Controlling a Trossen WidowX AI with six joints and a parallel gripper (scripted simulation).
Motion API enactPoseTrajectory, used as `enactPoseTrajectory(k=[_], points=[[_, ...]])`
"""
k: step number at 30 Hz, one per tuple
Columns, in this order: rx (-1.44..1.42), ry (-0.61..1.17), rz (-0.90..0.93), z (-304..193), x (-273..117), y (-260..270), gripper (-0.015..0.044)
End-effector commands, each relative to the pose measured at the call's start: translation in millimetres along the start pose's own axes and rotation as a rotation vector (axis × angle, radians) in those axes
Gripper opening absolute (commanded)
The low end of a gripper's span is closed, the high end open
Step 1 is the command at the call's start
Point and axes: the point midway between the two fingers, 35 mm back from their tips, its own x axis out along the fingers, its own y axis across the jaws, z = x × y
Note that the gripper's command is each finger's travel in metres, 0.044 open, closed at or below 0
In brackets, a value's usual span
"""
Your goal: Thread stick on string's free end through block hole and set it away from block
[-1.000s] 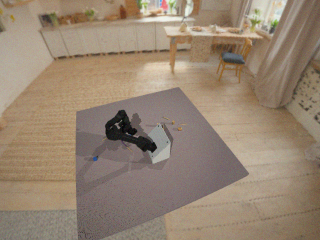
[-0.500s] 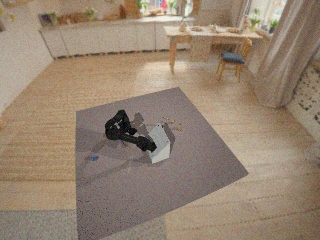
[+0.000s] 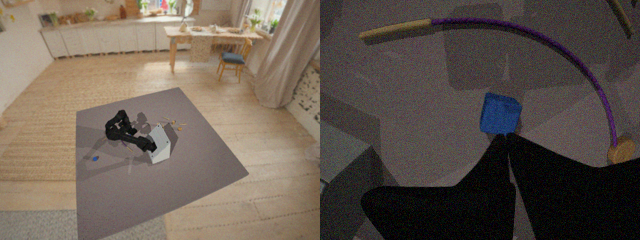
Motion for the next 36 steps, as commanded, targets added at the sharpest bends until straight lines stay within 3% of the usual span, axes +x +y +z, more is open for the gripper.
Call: enactPoseTrajectory(k=[1, 8, 11, 25, 31, 36], points=[[0.0, 0.0, 0.0, 0.0, 0.0, 0.0, 0.0], [0.0, 0.0, 0.0, 0.0, 0.0, 0.0, 0.0], [0.118, 0.001, 0.0, 8.1, -0.3, 2.8, 0.0079], [1.254, -0.003, 0.0, 74.2, -1.3, 40.9, 0.044], [1.587, -0.01, 0.004, 89.5, -1.1, 55.3, 0.044], [1.619, -0.01, 0.004, 90.4, -1.1, 56.3, 0.044]])
